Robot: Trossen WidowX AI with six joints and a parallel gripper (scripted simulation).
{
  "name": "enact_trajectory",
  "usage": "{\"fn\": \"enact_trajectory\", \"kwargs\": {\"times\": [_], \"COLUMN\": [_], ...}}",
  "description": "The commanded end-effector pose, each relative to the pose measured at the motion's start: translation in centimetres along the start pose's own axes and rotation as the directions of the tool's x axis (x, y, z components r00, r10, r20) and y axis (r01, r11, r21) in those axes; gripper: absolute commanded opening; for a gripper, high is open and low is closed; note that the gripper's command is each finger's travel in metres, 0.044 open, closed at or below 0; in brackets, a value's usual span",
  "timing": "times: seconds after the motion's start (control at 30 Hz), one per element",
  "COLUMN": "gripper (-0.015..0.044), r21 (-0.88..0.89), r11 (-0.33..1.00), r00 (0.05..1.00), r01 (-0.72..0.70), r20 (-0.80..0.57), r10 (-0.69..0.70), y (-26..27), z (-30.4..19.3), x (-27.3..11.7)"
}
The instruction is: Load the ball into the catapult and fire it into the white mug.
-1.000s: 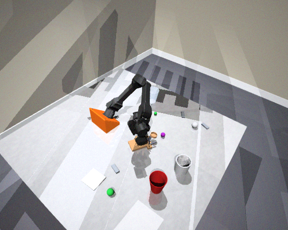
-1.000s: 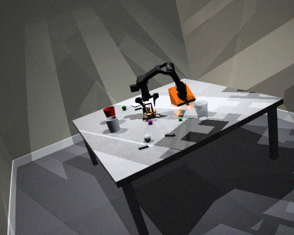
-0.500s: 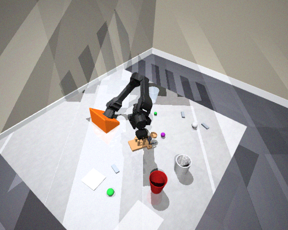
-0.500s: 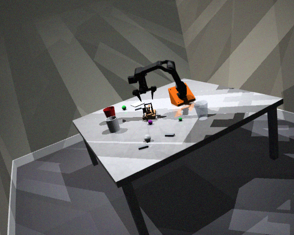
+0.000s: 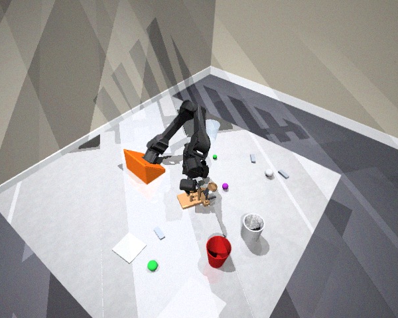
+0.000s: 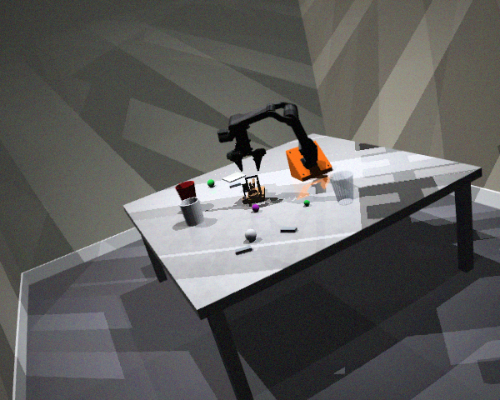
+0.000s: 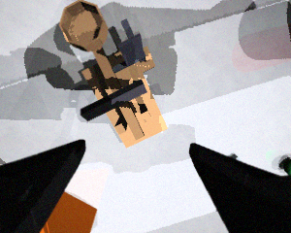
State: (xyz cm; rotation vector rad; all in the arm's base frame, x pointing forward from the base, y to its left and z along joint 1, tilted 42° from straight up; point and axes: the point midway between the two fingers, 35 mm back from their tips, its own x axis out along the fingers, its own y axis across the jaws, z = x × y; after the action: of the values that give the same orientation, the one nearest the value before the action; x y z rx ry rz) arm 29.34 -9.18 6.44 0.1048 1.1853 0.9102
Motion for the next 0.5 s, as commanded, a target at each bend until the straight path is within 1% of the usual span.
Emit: {"fn": "enact_trajectory", "kwargs": {"times": [0.0,0.23,0.47], "gripper": [0.044,0.044,0.044], "r21": [0.165,0.397,0.605], "r11": [0.986,0.918,0.796], "r00": [1.0,1.0,1.0], "r01": [-0.001,-0.002,-0.002], "r20": [0.0,-0.001,-0.001], "r10": [0.001,0.002,0.003], "y": [0.02,0.03,0.05], "z": [-0.02,-0.05,-0.08], "x": [-0.09,-0.2,-0.3]}}
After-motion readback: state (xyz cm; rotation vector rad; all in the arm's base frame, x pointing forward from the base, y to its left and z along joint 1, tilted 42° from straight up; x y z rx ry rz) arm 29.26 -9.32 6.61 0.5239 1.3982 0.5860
